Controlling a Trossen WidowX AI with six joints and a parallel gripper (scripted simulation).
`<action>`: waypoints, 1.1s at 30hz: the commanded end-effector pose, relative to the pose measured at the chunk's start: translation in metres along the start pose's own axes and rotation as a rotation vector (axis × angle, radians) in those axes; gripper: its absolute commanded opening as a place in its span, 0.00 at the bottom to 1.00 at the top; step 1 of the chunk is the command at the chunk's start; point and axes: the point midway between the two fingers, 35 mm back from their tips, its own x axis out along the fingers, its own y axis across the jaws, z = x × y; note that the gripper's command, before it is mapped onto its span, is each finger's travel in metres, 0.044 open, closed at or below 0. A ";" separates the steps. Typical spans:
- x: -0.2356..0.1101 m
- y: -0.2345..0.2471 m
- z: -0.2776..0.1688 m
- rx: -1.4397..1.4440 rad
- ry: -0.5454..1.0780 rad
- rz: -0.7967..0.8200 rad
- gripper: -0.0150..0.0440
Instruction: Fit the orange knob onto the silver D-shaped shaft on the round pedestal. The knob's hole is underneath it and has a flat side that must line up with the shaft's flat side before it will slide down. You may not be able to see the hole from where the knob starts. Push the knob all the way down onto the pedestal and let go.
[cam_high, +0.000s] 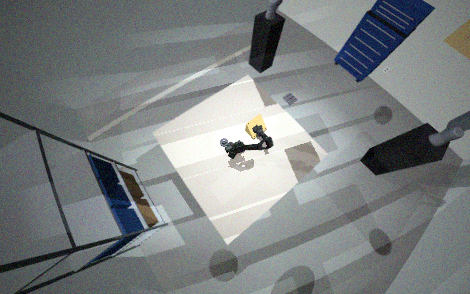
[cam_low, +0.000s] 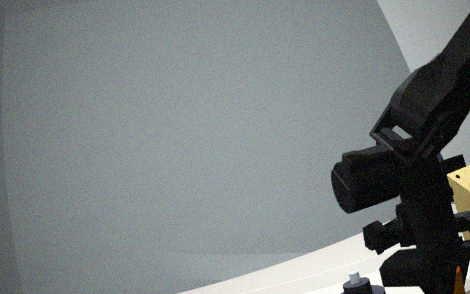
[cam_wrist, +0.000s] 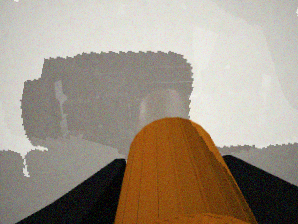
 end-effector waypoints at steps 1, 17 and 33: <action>-0.008 0.002 0.001 0.002 -0.001 0.001 0.34; -0.105 0.003 0.005 0.003 -0.009 -0.003 0.25; -0.144 -0.006 -0.005 0.011 0.000 0.091 0.25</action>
